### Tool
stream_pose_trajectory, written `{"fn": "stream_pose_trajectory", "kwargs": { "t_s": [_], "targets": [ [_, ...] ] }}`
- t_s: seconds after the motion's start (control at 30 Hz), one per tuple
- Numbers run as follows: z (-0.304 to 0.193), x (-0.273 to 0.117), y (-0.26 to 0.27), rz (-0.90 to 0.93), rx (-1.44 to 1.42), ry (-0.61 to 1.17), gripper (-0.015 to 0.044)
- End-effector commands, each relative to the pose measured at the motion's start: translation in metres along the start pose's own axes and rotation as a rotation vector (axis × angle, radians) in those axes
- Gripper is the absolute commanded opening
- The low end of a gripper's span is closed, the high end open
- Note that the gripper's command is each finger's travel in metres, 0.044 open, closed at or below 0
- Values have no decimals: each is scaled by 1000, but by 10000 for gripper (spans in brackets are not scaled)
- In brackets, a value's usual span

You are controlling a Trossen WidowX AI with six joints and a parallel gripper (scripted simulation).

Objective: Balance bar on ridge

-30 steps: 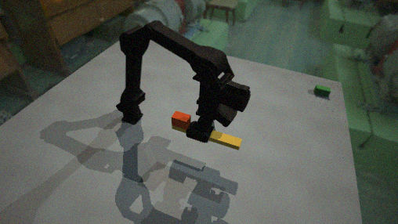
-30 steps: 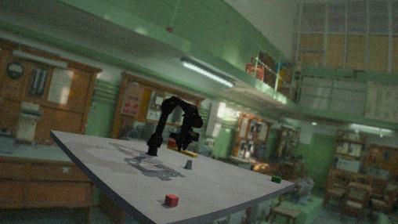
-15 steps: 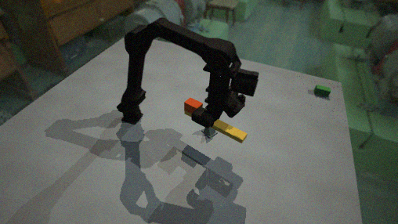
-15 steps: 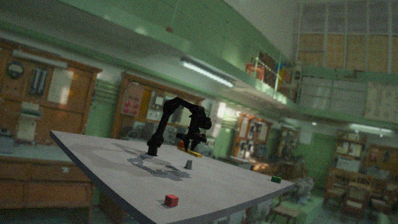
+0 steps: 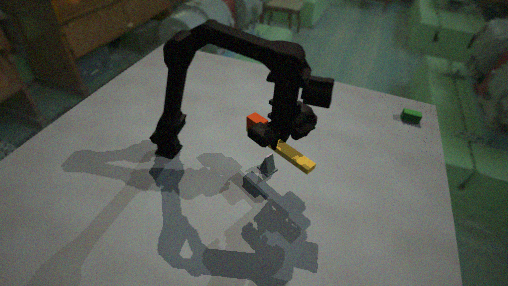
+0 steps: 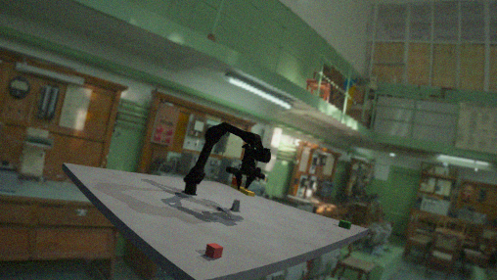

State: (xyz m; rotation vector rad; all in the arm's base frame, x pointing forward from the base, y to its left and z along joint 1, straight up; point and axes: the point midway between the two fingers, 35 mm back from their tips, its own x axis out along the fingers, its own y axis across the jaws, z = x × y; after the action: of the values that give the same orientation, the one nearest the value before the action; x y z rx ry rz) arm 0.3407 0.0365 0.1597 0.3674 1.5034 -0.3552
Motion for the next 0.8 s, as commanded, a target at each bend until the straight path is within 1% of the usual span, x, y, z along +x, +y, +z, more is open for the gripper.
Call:
{"fn": "stream_pose_trajectory", "kwargs": {
  "t_s": [0.0, 0.77],
  "targets": [
    [-1, 4, 2, 4, 13, 3, 0],
    [-1, 41, -1, 4, 16, 3, 0]
  ]
}}
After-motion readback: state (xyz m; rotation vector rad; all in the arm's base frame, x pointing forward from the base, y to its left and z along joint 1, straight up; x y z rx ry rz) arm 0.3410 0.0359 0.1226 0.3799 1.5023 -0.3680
